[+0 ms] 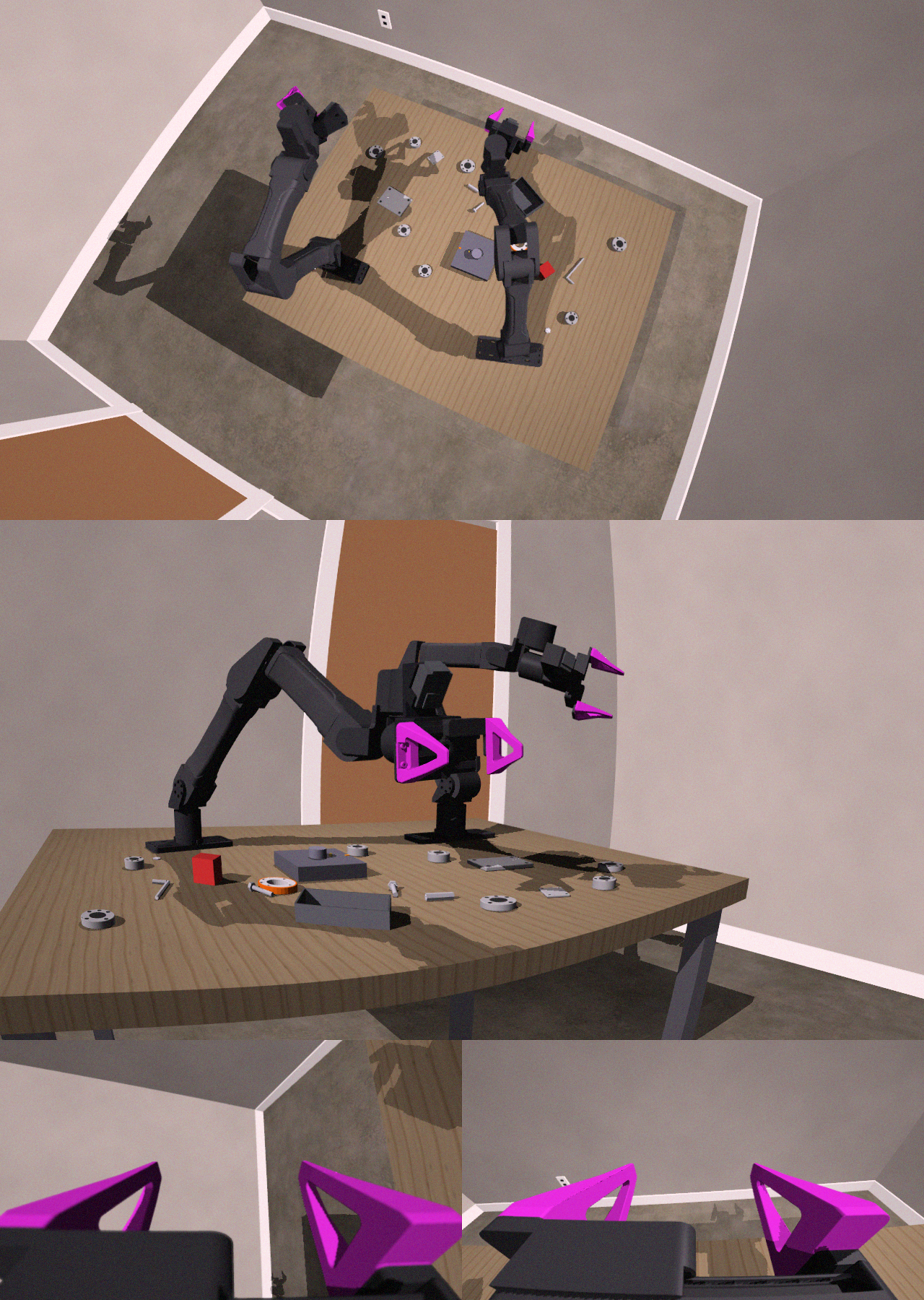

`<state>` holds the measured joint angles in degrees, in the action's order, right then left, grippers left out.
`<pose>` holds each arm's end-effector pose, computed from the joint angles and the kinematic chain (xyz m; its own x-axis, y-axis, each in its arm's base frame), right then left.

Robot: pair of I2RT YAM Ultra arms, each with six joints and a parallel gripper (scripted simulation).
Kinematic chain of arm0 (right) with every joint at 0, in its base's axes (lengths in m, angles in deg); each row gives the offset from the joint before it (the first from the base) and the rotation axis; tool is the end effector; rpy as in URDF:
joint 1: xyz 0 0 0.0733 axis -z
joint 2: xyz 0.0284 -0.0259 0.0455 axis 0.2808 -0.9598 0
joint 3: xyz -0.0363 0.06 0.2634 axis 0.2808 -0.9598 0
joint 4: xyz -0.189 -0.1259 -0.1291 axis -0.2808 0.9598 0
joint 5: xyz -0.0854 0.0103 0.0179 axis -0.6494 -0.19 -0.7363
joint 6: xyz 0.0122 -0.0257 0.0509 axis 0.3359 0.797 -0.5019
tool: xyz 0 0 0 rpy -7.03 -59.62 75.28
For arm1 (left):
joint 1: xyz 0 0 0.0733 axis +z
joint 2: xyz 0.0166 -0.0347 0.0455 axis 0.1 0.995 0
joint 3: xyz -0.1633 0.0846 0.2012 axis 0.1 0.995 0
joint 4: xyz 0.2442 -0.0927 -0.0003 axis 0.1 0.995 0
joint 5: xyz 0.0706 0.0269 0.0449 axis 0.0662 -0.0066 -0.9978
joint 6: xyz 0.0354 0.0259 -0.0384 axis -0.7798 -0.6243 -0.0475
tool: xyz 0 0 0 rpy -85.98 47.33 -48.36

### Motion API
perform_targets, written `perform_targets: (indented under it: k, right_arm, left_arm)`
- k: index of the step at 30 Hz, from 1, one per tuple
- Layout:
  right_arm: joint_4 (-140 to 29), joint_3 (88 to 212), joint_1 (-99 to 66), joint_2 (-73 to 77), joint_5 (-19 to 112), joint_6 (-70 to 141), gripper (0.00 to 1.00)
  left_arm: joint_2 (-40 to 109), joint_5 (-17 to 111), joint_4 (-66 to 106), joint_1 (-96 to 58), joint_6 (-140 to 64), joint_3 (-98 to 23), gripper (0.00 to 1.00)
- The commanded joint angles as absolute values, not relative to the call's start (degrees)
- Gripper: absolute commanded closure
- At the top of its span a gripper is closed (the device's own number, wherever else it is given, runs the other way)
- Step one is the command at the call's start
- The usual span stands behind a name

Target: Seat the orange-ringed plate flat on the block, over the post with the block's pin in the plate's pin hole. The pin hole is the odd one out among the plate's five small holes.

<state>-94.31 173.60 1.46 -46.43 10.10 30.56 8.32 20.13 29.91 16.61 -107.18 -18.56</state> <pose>0.5256 0.1175 0.2164 0.0082 0.0815 -0.9966 0.2955 0.9520 0.0803 0.2251 0.0617 0.3573 -0.6199 0.7373 -0.2686 0.0311 0.3651 0.9305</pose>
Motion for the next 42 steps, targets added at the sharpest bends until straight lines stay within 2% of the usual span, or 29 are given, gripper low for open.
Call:
perform_targets:
  k: [1, 18, 19, 35, 42]
  right_arm:
    - [-94.3, 174.3, 1.5, -45.3, 10.1, 30.6, 0.00]
    - [-94.4, 174.3, 1.5, -45.3, 10.1, 30.6, 0.00]
    - [-94.4, 174.3, 1.5, -45.3, 10.1, 30.6, 0.20]
    - [-94.5, 174.0, 1.5, -45.7, 10.1, 30.6, 0.20]
    - [-79.1, 169.4, 3.6, -41.3, 14.6, 13.7, 0.20]
  left_arm:
    - [7.8, 20.1, 29.8, 16.6, -106.8, -19.3, 0.00]
    - [7.8, 20.1, 29.8, 16.6, -106.8, -19.3, 0.00]
    - [7.8, 20.1, 29.8, 16.6, -106.8, -19.3, 0.00]
    - [8.1, 20.1, 29.7, 16.6, -106.8, -19.0, 0.00]
    - [8.0, 25.6, 27.1, 14.7, -94.0, -21.0, 0.00]
